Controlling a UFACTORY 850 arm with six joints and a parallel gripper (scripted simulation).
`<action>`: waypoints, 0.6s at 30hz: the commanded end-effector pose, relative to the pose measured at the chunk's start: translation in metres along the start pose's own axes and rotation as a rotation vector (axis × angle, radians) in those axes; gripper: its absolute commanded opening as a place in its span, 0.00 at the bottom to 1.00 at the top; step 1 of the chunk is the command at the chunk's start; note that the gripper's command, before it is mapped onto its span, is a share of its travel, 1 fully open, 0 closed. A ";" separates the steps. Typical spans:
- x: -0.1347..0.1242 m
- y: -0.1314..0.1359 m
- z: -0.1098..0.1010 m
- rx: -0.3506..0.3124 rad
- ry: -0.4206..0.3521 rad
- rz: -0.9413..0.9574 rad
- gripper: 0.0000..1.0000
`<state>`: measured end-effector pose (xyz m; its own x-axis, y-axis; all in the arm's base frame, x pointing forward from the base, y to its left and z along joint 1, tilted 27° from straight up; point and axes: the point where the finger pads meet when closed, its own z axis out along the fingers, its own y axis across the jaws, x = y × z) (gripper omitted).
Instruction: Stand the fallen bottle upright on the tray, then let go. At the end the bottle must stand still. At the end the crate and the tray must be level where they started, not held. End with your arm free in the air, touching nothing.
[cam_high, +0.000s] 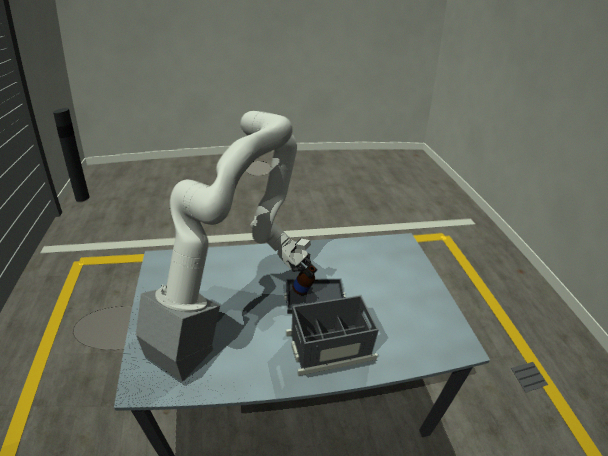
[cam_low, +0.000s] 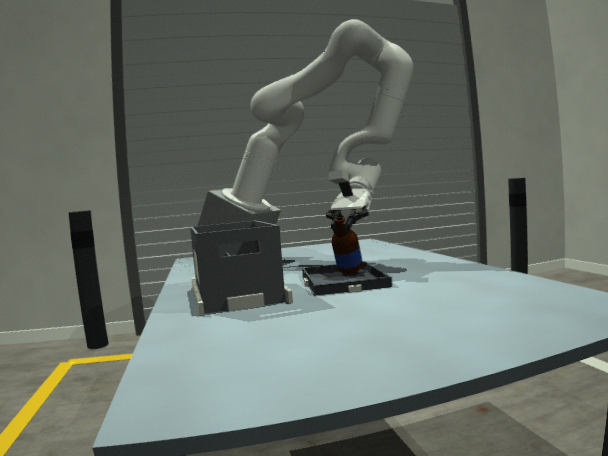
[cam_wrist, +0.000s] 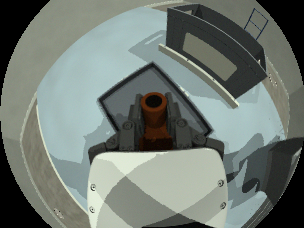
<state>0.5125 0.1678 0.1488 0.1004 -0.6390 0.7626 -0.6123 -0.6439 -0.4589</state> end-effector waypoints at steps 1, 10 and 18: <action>-0.001 0.000 0.001 0.001 0.001 0.001 0.00; -0.002 0.000 0.002 0.001 0.001 0.001 0.00; -0.003 0.000 0.002 0.001 0.001 0.001 0.00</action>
<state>0.5136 0.1690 0.1457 0.1003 -0.6390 0.7626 -0.6123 -0.6438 -0.4589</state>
